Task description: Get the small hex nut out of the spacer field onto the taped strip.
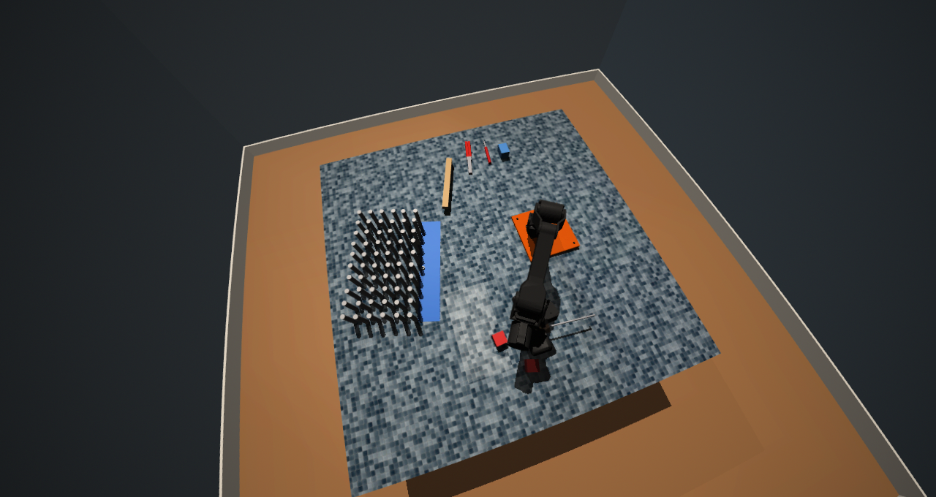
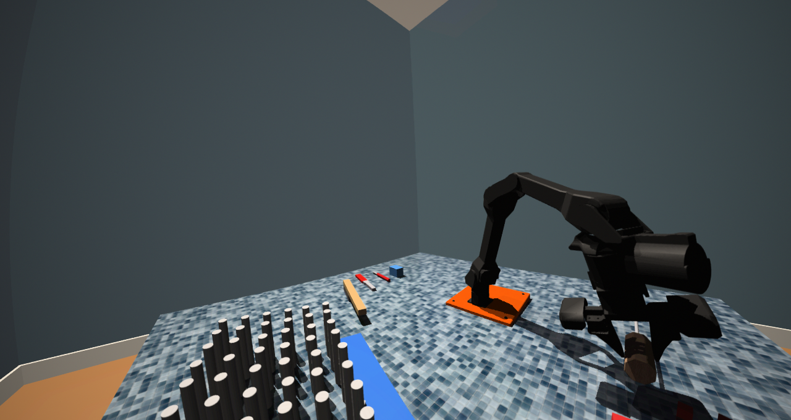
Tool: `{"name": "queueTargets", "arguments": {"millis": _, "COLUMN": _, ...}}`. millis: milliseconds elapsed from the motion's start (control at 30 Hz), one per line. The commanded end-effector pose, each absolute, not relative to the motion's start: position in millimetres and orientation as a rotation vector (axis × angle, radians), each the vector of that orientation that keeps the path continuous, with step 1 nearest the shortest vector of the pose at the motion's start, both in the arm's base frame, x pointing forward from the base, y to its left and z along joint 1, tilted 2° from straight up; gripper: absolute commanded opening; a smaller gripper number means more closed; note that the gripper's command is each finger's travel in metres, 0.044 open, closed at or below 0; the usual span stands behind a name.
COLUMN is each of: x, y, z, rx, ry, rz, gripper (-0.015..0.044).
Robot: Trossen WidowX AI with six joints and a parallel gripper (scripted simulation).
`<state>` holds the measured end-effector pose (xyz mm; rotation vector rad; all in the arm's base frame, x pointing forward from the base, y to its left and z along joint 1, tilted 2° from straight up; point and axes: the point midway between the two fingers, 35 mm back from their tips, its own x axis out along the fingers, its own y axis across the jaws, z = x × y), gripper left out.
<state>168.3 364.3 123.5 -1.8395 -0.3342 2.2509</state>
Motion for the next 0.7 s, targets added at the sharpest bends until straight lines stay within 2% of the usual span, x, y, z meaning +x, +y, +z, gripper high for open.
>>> {"name": "queueTargets", "arguments": {"millis": 0, "x": 167, "y": 364, "z": 119, "rx": -1.832, "ry": -0.342, "rz": 2.259, "gripper": 0.0}}
{"name": "queueTargets", "arguments": {"millis": 667, "x": 167, "y": 363, "z": 105, "rx": -1.832, "ry": -0.342, "rz": 2.259, "gripper": 0.0}}
